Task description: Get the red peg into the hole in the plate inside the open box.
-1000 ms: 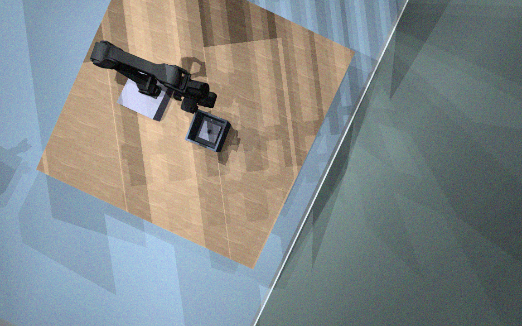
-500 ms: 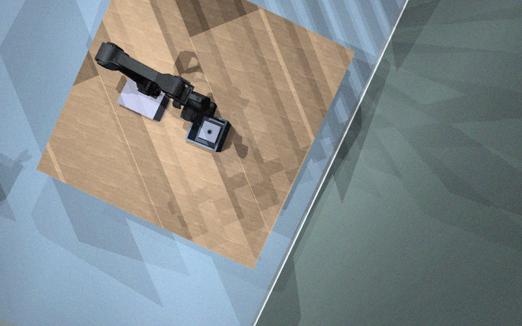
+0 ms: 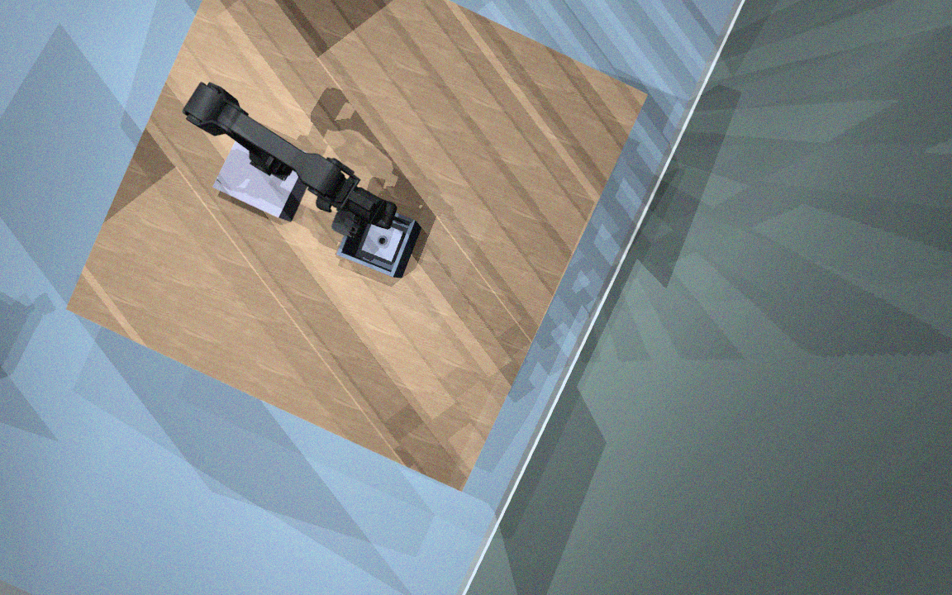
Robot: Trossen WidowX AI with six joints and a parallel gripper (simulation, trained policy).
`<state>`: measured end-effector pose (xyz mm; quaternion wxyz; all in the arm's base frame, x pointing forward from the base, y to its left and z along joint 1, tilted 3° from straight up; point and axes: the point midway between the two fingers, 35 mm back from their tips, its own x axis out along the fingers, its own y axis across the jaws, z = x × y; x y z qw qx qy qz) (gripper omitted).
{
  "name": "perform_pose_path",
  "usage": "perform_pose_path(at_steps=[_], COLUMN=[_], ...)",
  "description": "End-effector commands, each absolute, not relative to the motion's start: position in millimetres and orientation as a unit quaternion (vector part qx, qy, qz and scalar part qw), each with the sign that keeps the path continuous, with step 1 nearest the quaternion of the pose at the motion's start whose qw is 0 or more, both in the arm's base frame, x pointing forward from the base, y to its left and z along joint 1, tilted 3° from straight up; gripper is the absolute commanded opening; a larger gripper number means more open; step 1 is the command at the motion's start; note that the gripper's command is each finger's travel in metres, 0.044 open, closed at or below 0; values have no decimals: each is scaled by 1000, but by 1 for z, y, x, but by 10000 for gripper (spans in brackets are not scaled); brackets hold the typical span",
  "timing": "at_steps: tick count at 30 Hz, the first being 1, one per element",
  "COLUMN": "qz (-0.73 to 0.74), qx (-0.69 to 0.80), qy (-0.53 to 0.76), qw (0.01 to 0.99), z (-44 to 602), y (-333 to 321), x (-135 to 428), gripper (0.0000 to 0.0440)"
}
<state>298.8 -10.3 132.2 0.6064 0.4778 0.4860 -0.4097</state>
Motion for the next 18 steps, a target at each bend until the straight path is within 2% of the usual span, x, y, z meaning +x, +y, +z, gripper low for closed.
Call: perform_pose_path(at_steps=[1, 18], qz=[-410, -407], qx=[475, 468], qy=[490, 510], qw=[605, 596], z=[125, 85], y=[-17, -31], x=[305, 322], gripper=[0, 0])
